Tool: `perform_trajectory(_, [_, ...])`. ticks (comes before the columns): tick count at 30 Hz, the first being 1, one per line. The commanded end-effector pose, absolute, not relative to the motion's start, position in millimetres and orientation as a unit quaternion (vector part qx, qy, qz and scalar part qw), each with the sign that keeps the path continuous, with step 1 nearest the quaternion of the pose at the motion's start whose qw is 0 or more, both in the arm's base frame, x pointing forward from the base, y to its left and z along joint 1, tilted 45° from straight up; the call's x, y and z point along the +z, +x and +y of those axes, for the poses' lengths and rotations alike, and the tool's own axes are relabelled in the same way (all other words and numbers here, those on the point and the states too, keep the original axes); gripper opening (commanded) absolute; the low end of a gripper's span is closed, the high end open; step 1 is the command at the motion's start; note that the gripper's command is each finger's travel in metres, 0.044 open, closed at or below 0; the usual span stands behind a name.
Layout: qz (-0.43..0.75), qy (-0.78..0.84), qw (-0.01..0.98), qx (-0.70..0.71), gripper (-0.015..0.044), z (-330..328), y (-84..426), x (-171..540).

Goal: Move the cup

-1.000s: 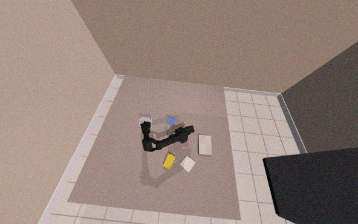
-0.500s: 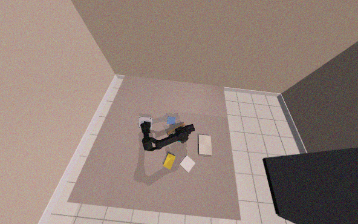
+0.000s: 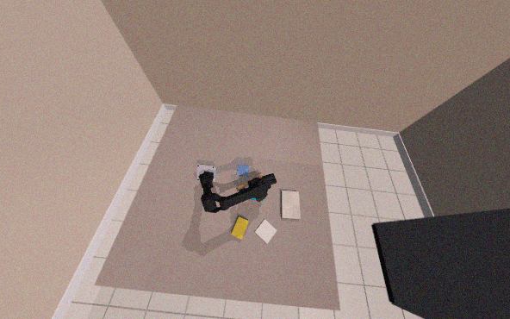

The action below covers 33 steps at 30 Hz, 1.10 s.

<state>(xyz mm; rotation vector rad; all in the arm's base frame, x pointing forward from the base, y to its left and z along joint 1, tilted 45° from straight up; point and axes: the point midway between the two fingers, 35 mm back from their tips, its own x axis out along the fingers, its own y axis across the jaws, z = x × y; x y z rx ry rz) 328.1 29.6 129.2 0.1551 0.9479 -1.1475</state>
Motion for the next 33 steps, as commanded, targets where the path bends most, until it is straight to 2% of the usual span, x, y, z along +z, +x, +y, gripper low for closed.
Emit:
perform_trajectory(1, [0.430, 0.075, 0.734, -0.521, 0.0147, 34.3, 327.8, 133.9])
perform_trajectory(3, [0.430, 0.075, 0.734, -0.521, 0.0147, 34.7, 326.9, 134.6])
perform_trajectory(14, [0.432, 0.068, 0.736, -0.517, 0.0435, 35.5, 326.7, 135.0])
perform_trajectory(25, [0.441, 0.049, 0.766, -0.465, 0.0440, 74.8, 318.3, 171.6])
perform_trajectory(33, [0.442, 0.044, 0.766, -0.465, 0.0440, 77.1, 317.3, 168.6])
